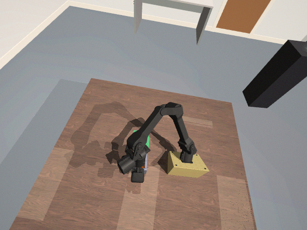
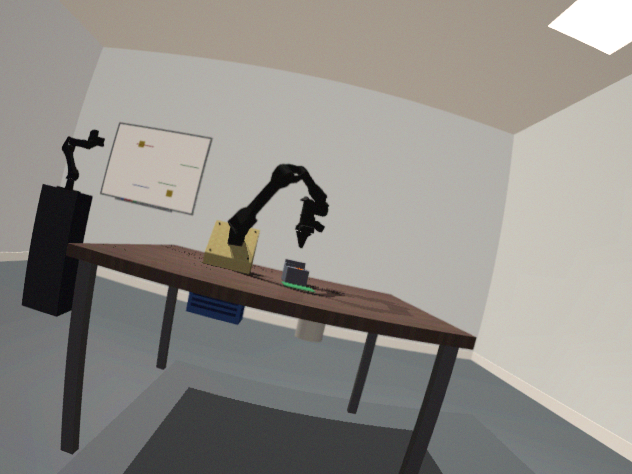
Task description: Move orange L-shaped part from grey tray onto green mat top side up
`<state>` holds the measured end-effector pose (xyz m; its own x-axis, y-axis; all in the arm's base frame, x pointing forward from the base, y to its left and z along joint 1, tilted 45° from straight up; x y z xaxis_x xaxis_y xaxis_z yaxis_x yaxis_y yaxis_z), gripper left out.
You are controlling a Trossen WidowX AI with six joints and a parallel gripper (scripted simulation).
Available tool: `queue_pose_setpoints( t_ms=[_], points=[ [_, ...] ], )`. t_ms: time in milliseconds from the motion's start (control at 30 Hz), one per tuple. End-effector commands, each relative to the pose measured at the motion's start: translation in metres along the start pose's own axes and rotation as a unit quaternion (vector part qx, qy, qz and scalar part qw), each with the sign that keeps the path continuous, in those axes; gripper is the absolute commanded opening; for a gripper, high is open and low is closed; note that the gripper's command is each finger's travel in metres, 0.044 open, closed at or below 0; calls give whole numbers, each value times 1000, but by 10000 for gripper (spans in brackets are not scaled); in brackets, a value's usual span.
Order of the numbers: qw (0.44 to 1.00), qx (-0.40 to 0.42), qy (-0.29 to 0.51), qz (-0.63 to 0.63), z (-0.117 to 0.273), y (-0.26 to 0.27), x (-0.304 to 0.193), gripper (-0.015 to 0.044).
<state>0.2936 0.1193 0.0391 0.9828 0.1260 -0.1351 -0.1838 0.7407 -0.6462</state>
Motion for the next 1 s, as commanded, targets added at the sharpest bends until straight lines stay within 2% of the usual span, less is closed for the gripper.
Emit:
queue_pose_setpoints(
  t_ms=[0, 200, 400, 967],
  points=[
    [1000, -21, 17, 6, -6, -6, -5, 180],
    [1000, -20, 17, 6, -15, -6, -4, 180],
    [1000, -22, 17, 6, -78, -9, -7, 180],
    [1000, -22, 17, 6, -90, -10, -7, 180]
  ],
)
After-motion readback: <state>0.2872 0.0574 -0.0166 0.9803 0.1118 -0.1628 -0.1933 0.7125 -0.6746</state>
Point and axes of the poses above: the point midway between the two fingers, 35 mm back from their tips, its own z axis back along the fingers, its own y axis across the jaws, x = y × z, the point moved 6 cm from there along z, back along the fingers, and after that the axes turned 11 degrees about z, right-handed, at the moved point
